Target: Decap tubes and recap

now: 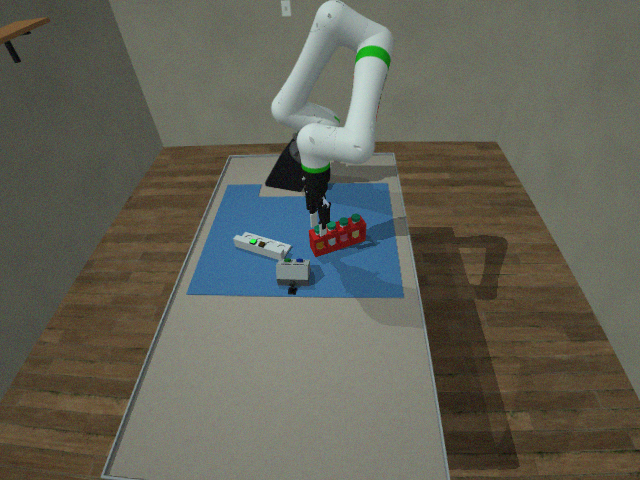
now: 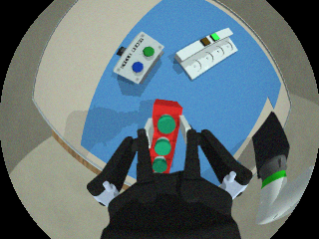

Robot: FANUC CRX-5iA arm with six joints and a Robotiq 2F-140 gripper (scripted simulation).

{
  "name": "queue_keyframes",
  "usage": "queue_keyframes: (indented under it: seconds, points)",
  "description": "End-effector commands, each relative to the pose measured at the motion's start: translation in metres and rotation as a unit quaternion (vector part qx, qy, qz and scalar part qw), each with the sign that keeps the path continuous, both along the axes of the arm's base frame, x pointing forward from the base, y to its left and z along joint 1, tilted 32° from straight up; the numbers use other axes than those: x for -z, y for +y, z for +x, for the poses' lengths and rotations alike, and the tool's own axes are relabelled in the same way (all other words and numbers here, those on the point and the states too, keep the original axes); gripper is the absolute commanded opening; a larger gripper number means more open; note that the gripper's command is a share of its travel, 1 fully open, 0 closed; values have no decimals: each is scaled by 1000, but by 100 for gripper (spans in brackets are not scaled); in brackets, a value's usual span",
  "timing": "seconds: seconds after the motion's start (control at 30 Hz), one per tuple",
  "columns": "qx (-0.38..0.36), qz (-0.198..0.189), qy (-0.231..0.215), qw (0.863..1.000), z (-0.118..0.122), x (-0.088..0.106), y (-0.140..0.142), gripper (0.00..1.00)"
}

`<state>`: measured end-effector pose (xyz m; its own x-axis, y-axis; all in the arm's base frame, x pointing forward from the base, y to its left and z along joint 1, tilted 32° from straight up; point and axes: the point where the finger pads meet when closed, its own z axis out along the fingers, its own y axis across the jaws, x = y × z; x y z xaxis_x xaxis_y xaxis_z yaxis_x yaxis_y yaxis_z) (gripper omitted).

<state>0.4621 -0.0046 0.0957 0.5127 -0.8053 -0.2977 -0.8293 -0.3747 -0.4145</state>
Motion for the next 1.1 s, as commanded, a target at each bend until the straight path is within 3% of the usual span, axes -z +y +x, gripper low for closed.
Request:
queue_keyframes:
  seconds: [0.0,0.47,0.63,0.8,1.07]
  points:
    - [-8,7,-5,1000,0,0,0,0]
    - [-8,7,-5,1000,0,0,0,0]
    - [99,35,53,993,0,0,0,0]
    - [202,61,110,971,0,0,0,0]
    - [202,61,110,971,0,0,0,0]
